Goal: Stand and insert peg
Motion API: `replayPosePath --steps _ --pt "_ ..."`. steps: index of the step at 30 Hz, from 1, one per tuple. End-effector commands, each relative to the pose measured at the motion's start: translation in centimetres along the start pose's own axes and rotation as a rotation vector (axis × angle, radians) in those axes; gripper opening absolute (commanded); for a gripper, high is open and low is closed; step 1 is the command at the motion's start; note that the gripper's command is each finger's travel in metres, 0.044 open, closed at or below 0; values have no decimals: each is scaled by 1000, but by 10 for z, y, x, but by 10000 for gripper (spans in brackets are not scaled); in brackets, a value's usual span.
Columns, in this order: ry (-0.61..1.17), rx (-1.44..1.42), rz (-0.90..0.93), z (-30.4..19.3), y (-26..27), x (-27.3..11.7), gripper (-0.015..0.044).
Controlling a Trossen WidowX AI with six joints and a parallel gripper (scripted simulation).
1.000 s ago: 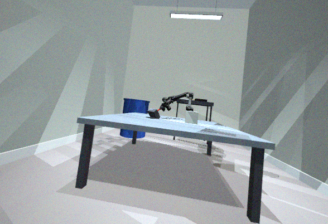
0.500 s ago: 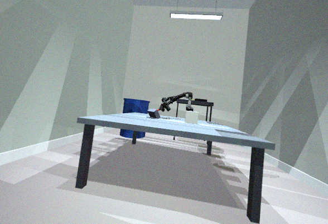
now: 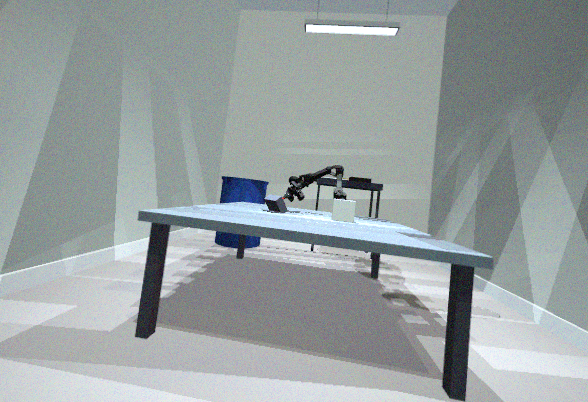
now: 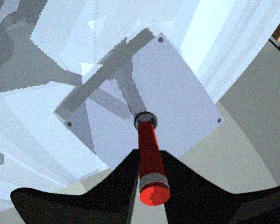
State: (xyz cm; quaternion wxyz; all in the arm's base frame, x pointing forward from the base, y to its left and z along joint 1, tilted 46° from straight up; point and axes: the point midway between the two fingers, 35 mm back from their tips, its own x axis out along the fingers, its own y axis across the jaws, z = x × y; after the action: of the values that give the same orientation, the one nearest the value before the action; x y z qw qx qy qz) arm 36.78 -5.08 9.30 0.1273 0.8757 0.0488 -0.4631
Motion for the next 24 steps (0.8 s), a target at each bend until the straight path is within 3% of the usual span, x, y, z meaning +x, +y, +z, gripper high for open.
replayPosePath --steps 1,24 --pt "2 0 1 -1 0 -1 0" --pt "2 0 1 2 -1 4 0"
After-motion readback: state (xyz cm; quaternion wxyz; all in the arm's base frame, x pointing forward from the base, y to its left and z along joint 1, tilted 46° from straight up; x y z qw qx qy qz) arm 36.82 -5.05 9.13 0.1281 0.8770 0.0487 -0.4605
